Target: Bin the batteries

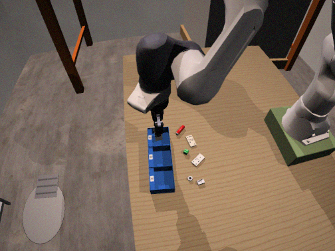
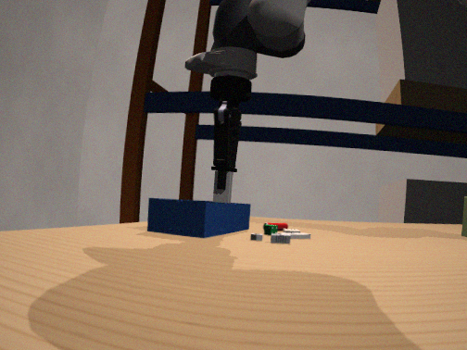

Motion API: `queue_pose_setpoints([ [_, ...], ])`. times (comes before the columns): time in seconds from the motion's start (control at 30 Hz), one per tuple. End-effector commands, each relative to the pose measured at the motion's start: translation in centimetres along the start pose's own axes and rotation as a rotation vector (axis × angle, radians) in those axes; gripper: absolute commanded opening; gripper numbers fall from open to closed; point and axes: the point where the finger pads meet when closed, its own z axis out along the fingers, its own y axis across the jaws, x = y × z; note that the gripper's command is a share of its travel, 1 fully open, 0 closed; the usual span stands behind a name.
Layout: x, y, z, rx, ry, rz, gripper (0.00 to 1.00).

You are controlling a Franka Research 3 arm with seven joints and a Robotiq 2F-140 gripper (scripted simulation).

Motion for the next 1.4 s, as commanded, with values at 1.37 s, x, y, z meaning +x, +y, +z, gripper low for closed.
queue_pose_setpoints([
  [1.37,-0.2,-0.1,-4.2,0.003,-0.007,-0.002,0.05],
])
